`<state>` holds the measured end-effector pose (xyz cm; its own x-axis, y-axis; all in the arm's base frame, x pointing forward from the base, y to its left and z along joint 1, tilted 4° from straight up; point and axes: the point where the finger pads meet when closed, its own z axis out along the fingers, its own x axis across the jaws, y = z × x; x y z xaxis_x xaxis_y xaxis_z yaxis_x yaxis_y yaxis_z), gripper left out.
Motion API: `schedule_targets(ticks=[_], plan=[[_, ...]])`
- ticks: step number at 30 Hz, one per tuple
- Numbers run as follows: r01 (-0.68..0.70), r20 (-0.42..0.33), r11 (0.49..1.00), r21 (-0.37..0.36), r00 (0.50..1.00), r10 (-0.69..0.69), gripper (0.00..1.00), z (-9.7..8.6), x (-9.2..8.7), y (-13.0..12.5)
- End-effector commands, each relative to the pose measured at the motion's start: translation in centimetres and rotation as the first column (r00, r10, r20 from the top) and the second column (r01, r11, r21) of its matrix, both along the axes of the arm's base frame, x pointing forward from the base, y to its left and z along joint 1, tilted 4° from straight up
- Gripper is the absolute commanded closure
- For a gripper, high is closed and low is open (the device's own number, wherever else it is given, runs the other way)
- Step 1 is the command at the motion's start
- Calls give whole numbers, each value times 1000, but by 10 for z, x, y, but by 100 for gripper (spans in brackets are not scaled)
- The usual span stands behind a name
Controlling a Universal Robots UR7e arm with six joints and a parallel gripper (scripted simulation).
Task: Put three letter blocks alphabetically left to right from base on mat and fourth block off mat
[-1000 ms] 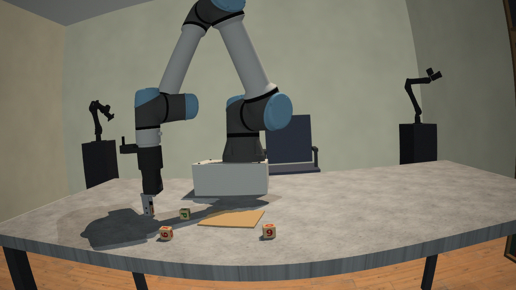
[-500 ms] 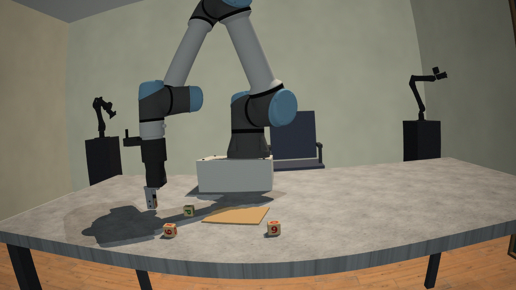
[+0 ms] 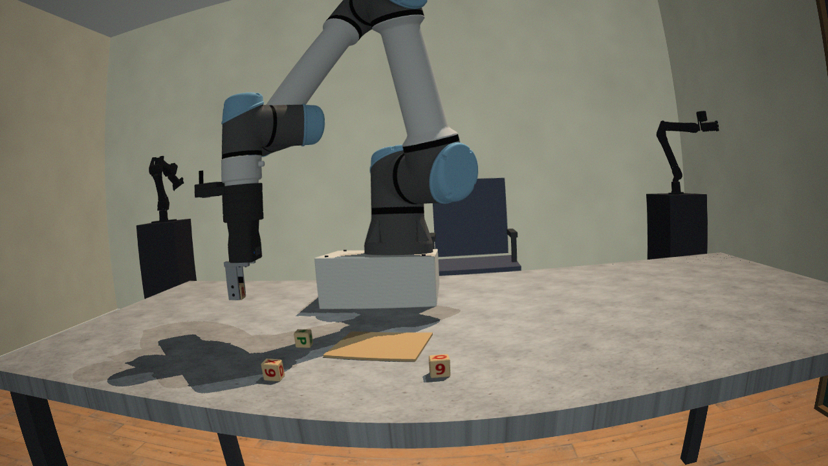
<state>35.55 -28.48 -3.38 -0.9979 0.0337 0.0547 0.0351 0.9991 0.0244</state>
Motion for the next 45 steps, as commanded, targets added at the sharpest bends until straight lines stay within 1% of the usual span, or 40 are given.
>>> schedule_targets(ticks=[1,8,27,36,38,45], plan=[[-1,-3,1000,5,1000,1,51,22,1,1],[-1,-3,1000,6,1000,1,51,28,1,1],[16,-6,1000,7,1000,-16,51,26,2,5],[99,-8,995,2,995,-99,51,27,7,17],[99,-8,995,2,995,-99,51,27,7,17],[221,-12,975,-5,975,-221,51,27,14,36]])
